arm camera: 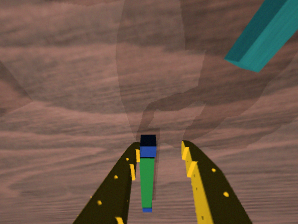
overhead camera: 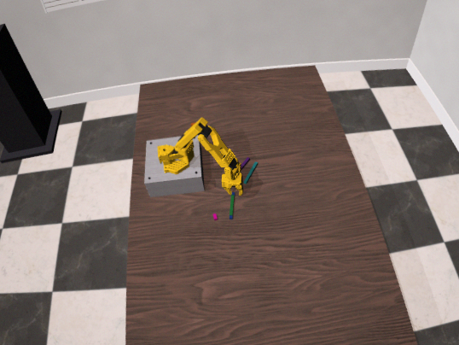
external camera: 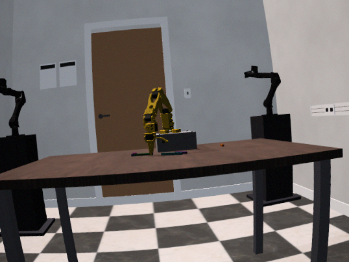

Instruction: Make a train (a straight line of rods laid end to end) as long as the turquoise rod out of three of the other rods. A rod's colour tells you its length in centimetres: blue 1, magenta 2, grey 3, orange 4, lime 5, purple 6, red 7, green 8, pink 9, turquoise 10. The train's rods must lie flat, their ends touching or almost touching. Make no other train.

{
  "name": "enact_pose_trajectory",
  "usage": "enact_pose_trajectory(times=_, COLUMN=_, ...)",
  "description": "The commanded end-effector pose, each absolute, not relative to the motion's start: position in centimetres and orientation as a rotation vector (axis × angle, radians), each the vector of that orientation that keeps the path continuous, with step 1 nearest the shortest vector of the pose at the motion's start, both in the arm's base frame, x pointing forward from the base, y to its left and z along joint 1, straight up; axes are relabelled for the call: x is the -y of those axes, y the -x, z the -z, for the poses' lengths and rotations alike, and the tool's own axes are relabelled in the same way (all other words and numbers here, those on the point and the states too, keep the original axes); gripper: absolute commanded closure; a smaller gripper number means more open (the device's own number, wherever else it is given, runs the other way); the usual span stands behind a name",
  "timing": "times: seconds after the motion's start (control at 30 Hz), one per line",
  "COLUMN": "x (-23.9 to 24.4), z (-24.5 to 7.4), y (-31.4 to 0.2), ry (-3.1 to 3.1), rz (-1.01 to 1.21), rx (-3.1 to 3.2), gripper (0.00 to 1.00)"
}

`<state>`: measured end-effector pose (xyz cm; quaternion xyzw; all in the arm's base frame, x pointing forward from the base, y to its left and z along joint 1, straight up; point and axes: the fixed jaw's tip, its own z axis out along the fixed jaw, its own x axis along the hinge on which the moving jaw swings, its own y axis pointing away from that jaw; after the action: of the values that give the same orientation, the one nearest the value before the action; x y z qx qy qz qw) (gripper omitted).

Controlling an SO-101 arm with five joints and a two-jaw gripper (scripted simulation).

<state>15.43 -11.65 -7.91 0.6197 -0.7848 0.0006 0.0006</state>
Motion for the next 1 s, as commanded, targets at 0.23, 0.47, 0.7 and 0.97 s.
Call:
enact_pose_trajectory(times=0.23, x=11.42, z=7.93, y=-14.43, ry=-1.941, rz=0.032, rx=2.463, gripper=0.83)
enact_pose_trajectory(times=0.47, x=11.38, z=7.86, y=-14.27, ry=-1.941, rz=0.032, rx=2.463, gripper=0.83)
enact_pose_trajectory(times=0.7, x=11.38, z=7.86, y=-14.27, ry=-1.941, rz=0.032, rx=2.463, gripper=0.83)
enact_pose_trajectory(times=0.97, x=11.38, z=7.86, y=-14.27, ry=-1.941, rz=0.032, rx=2.463, gripper=0.83)
